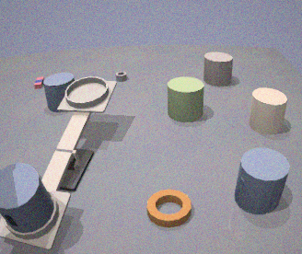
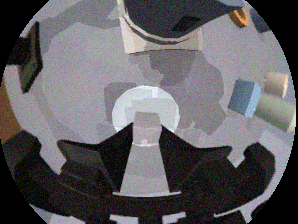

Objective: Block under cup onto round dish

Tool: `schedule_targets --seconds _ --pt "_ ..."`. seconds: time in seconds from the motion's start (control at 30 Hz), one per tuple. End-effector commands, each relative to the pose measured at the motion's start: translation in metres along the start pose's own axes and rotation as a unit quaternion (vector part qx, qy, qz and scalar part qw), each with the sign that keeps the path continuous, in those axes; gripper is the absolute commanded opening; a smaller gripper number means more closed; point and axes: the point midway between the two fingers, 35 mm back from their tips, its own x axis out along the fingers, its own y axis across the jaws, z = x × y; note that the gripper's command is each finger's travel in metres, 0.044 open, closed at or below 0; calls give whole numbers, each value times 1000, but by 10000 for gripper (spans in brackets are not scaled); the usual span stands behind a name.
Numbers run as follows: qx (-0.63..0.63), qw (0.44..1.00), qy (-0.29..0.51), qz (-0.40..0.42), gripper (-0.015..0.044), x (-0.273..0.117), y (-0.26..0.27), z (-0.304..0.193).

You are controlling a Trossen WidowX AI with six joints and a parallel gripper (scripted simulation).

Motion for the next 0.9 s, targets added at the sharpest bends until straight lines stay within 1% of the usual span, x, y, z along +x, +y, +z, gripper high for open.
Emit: schedule_targets --seconds 0.0,0.23,0.3,0.4,0.43,0.67,0.8,0.87 --pt "0 1000 0 -1 210 -1 0 0" --pt "0 1000 0 -1 394 -1 0 0" --pt "0 1000 0 -1 440 -10 -1 0" --pt "-1 1000 0 -1 440 -48 -1 0" --pt "-1 1000 0 -1 440 -55 -1 0" --pt "-1 1000 1 -1 440 -60 0 0" --pt "0 1000 2 -3 440 -100 2 1" --pt "1 1000 2 -3 440 -102 2 1"
